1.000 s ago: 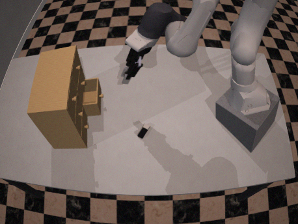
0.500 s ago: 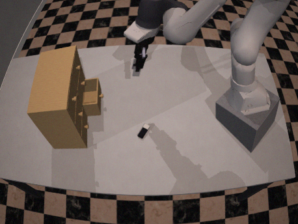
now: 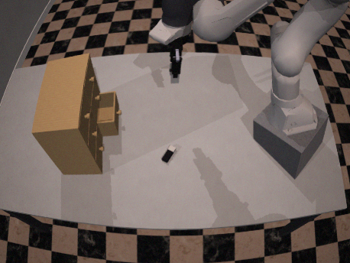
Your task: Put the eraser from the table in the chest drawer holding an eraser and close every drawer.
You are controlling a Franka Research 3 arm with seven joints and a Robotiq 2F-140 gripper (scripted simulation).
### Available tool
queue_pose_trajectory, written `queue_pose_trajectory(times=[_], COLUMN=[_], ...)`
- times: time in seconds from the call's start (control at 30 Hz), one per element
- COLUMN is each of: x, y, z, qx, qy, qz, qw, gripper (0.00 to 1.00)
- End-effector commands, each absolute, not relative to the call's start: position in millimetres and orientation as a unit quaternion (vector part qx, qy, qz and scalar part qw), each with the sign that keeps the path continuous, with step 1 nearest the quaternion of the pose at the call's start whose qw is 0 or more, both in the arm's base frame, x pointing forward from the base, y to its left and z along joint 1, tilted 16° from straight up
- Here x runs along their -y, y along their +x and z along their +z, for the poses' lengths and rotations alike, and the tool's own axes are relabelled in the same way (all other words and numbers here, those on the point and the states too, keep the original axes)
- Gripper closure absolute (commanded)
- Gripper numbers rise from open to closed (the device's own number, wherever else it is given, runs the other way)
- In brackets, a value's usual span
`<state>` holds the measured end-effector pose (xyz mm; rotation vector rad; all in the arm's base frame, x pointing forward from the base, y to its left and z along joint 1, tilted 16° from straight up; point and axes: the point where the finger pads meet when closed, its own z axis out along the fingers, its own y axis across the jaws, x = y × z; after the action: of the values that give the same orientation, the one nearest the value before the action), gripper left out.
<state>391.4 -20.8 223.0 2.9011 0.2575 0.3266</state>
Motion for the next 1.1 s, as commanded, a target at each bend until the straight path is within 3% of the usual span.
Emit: queue_pose_trajectory(times=[0.0, 0.87, 0.9, 1.07], x=[20.1, 20.1, 21.8, 21.8], y=[379.5, 379.5, 380.0, 380.0], z=[219.3, 219.3, 219.0, 219.0], qx=[-0.081, -0.081, -0.083, -0.083], qy=[0.987, 0.987, 0.987, 0.987], qz=[0.093, 0.093, 0.093, 0.093], qw=[0.104, 0.104, 0.104, 0.104], gripper=[0.8, 0.8, 0.0, 0.0])
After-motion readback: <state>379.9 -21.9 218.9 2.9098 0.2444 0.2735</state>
